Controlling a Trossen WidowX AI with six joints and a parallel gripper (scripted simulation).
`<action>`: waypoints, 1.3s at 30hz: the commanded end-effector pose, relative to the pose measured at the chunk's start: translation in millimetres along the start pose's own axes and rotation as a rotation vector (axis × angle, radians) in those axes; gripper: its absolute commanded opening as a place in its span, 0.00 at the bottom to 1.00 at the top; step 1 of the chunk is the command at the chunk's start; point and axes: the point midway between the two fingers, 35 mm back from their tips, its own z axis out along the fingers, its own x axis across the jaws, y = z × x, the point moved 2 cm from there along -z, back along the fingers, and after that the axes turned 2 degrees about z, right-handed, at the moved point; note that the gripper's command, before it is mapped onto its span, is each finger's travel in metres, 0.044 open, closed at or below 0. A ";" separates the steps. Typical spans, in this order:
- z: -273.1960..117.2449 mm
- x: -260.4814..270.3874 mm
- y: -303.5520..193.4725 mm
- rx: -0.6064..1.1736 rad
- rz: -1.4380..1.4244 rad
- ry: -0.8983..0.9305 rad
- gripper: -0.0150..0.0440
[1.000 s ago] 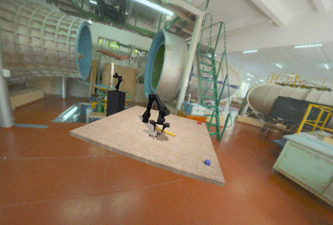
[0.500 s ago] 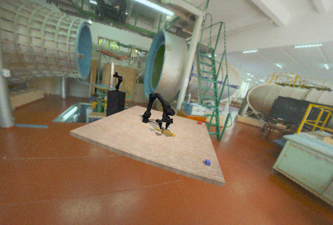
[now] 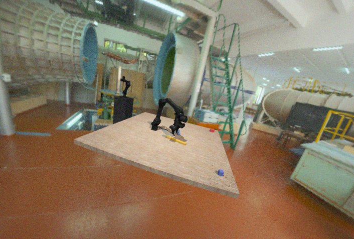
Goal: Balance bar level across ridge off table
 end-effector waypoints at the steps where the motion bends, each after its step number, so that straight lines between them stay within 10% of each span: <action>1: 1.4 2.2 -2.7 0.011 -0.021 0.011 0.79; 39: 71.1 3.0 -3.7 0.011 -0.021 0.011 0.79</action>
